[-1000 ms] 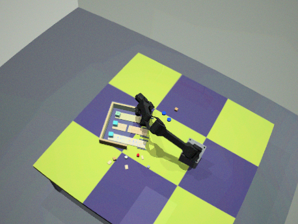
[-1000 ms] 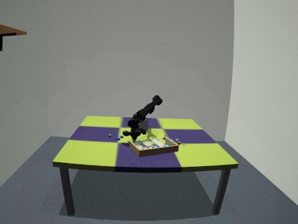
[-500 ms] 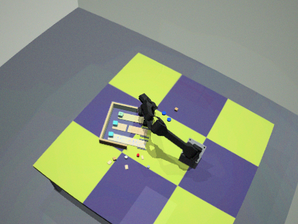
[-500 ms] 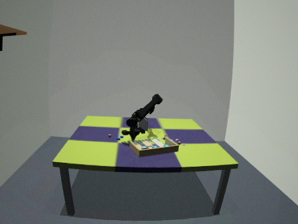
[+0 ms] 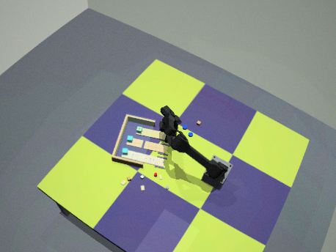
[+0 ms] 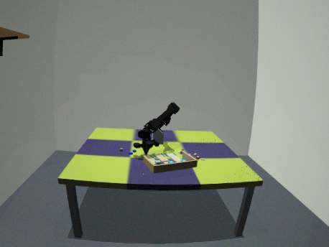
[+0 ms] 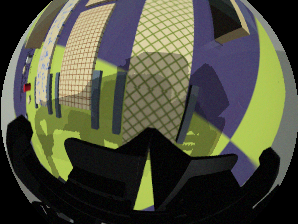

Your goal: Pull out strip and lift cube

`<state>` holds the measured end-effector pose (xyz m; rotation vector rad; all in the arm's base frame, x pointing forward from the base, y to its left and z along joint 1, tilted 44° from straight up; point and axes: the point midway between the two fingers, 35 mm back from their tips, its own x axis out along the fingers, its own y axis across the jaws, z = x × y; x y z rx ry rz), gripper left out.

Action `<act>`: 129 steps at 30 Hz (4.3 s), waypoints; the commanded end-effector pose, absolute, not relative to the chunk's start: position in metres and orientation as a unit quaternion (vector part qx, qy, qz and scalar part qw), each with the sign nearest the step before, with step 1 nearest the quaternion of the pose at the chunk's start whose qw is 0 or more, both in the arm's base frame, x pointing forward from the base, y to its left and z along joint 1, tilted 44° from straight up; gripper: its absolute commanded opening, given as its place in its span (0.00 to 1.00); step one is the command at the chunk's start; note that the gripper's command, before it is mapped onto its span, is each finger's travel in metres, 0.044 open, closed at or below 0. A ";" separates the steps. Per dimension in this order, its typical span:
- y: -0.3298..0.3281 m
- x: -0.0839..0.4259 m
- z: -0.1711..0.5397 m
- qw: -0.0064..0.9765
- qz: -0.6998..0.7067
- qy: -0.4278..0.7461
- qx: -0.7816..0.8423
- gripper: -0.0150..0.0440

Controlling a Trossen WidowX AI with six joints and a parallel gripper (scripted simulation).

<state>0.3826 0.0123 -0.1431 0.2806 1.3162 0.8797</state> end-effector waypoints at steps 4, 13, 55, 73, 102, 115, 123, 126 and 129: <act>0.011 0.366 -0.150 0.688 0.395 0.597 0.124 0.25; 0.007 0.353 -0.154 0.688 0.394 0.597 0.124 0.25; -0.011 0.296 -0.169 0.687 0.394 0.598 0.124 0.25; -0.019 0.270 -0.176 0.687 0.393 0.598 0.124 0.25; -0.058 0.259 -0.149 0.687 0.393 0.599 0.123 0.25; -0.046 0.296 -0.138 0.684 0.379 0.607 0.139 0.70; -0.039 0.322 -0.129 0.684 0.379 0.607 0.139 1.00; -0.037 0.331 -0.125 0.684 0.379 0.607 0.139 1.00; -0.035 0.340 -0.122 0.685 0.379 0.607 0.139 1.00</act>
